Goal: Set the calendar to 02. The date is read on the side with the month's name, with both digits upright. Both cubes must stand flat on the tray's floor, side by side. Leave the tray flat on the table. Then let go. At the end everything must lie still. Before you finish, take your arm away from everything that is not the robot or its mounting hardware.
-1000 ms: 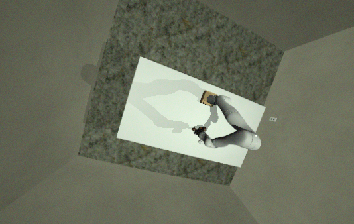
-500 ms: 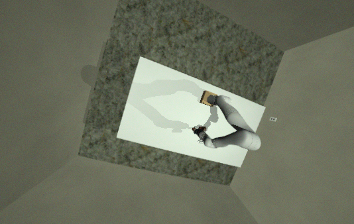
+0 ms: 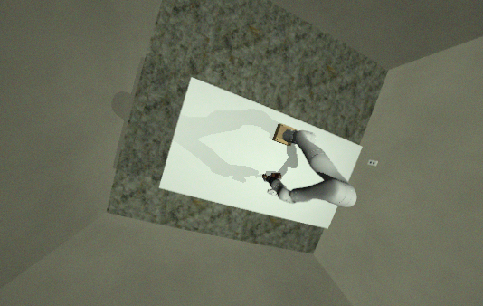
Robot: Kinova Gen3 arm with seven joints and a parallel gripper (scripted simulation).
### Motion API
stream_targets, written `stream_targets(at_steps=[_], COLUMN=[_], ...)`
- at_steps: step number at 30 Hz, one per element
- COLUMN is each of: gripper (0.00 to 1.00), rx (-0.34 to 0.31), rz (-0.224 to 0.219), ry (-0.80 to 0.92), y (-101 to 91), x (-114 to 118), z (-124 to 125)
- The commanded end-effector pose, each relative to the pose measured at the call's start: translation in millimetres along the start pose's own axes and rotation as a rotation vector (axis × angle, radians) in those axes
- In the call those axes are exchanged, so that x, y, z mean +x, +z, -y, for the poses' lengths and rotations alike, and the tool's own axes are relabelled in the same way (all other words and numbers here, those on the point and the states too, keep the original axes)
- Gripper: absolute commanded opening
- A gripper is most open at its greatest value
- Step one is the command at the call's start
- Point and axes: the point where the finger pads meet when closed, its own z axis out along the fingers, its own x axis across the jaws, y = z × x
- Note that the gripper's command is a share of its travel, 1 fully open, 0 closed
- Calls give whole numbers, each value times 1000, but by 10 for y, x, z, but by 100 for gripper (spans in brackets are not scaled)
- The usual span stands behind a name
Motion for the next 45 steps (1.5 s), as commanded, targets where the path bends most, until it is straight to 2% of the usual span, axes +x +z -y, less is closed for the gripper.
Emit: stream_targets(at_steps=[1,4,19,21,28,35,45], gripper=[100,100,100,100,100,100,100], rx=[-4,-4,2,2,13,20,22], rz=[-5,-5,-6,-6,-2,2,3], ry=[73,116,798,798,1028,1148,1176], y=[17,21,57,57,54,49,48], x=[-40,-38,-24,-24,-35,-46,-48], z=[2,1,-7,-7,-7,-5,-5])
